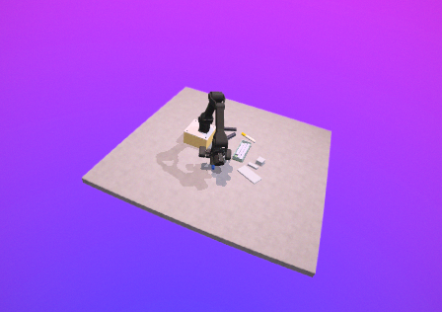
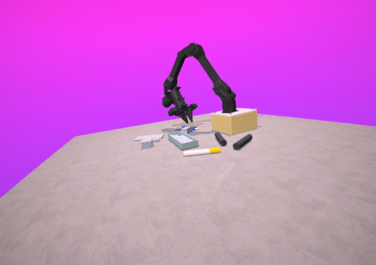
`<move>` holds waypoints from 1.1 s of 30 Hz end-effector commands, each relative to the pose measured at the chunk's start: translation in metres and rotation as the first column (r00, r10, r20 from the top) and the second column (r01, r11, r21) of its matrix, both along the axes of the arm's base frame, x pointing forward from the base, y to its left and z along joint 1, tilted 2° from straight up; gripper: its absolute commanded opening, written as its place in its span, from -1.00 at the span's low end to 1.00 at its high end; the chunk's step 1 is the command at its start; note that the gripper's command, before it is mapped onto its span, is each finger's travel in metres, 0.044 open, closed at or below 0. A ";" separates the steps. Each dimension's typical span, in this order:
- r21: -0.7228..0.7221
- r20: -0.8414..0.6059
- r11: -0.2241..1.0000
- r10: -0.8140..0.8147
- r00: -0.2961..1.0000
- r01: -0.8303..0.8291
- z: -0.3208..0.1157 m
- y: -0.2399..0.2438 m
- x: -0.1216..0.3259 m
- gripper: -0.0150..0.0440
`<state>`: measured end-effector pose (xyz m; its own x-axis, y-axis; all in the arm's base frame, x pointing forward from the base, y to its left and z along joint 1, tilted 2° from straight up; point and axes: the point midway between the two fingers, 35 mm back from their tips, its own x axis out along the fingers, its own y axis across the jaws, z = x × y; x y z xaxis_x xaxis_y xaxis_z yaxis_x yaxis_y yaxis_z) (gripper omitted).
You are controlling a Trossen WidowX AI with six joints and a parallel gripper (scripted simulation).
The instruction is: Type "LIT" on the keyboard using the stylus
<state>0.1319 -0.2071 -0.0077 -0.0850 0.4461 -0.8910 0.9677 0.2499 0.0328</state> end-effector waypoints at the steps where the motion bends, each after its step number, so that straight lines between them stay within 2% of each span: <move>1: 0.007 0.003 1.000 0.001 1.000 -0.001 -0.005 0.000 0.000 0.02; 33: 0.007 0.003 1.000 0.001 1.000 -0.001 -0.027 0.000 0.002 0.02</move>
